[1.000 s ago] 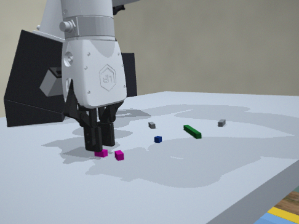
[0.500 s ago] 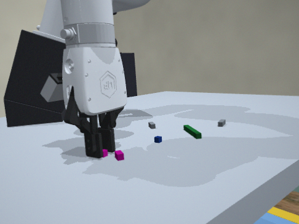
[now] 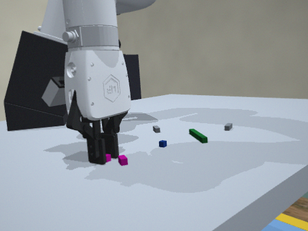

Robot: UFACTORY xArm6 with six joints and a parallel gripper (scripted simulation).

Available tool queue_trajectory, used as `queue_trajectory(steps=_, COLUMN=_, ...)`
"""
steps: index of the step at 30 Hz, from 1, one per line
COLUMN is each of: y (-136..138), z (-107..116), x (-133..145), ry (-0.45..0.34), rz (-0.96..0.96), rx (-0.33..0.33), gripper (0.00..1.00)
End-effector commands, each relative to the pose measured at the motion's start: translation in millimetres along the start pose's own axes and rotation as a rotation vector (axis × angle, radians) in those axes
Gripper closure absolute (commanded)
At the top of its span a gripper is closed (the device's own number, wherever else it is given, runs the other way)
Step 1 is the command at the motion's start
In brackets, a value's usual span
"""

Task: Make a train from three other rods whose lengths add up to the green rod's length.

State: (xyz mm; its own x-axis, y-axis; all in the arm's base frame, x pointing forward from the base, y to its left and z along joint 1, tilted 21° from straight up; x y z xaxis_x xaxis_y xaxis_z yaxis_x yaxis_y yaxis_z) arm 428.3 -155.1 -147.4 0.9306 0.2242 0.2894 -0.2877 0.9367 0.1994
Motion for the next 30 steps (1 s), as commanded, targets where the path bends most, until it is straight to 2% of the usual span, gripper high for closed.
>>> queue_trajectory(steps=1, y=-0.9, z=0.9, x=1.0, ry=-0.002, rz=0.000, rx=-0.002, gripper=0.76)
queue_trajectory(steps=28, y=-0.9, z=0.9, x=1.0, ry=-0.002, rz=0.000, rx=-0.002, gripper=0.76)
queue_trajectory(steps=29, y=-0.9, z=0.9, x=1.0, ry=-0.002, rz=0.000, rx=-0.002, gripper=0.96)
queue_trajectory(steps=30, y=-0.9, z=0.9, x=1.0, ry=-0.002, rz=0.000, rx=-0.002, gripper=0.96)
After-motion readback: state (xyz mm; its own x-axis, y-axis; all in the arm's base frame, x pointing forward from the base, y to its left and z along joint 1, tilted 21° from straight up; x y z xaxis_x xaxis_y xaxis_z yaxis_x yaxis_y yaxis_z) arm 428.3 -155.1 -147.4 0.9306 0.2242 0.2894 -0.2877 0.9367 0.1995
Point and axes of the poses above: the point where the finger pads meet when closed, its own z axis back along the fingers, its own y axis across the jaws, x = y × z, the point moved 1 cm from there along z, back along the fingers, and after that the axes turned 10 degrees about z, right-handed, at the moved point
